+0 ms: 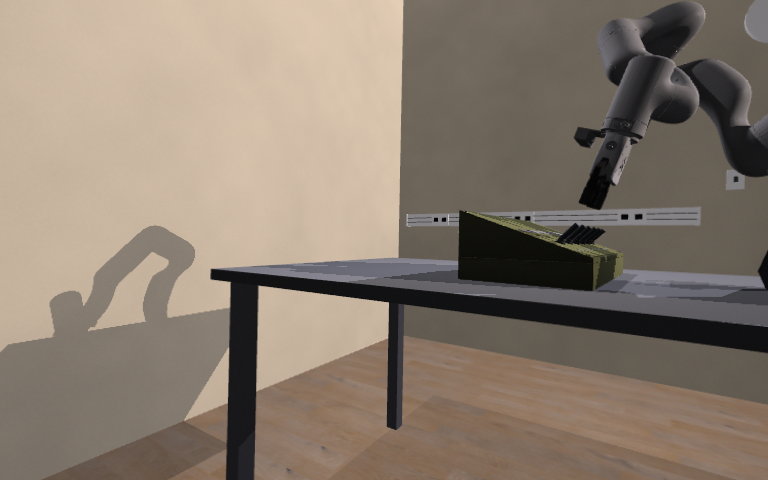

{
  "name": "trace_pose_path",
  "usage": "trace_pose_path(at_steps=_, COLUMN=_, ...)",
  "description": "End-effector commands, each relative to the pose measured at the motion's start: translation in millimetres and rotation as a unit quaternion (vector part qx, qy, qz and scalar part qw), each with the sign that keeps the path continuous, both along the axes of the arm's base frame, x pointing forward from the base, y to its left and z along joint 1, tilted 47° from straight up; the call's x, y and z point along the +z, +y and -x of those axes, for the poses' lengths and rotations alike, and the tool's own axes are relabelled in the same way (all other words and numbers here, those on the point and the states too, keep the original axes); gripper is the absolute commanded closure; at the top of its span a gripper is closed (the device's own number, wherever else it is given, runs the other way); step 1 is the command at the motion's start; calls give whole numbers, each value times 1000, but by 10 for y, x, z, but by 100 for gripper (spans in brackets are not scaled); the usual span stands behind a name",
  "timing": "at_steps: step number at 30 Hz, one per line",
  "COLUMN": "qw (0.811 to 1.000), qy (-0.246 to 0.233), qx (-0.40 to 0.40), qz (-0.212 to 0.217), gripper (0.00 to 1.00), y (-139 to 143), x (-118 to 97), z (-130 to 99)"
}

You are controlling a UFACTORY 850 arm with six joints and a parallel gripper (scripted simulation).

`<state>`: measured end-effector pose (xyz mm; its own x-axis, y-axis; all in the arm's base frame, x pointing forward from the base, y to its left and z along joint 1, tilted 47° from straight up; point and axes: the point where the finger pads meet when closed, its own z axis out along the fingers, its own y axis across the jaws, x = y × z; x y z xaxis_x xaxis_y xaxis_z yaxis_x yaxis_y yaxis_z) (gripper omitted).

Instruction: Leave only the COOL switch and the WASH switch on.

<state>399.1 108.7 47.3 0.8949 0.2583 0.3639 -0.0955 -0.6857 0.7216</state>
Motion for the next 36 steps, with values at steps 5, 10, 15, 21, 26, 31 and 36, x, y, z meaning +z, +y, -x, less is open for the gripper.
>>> trace_pose_path(at_steps=5, qw=1000, qy=0, qx=0, qz=-1, gripper=0, y=-113, x=132, z=11)
trace_pose_path(at_steps=10, qw=1000, qy=0, qx=0, qz=-1, gripper=0, y=-122, x=142, z=13)
trace_pose_path(at_steps=15, qw=1000, qy=0, qx=0, qz=-1, gripper=0, y=-123, x=143, z=13)
trace_pose_path(at_steps=21, qw=1000, qy=0, qx=0, qz=-1, gripper=0, y=-123, x=143, z=13)
trace_pose_path(at_steps=26, qw=1000, qy=0, qx=0, qz=-1, gripper=0, y=-123, x=143, z=13)
trace_pose_path(at_steps=31, qw=1000, qy=0, qx=0, qz=-1, gripper=0, y=-123, x=143, z=13)
trace_pose_path(at_steps=36, qw=1000, qy=0, qx=0, qz=-1, gripper=0, y=-123, x=143, z=13)
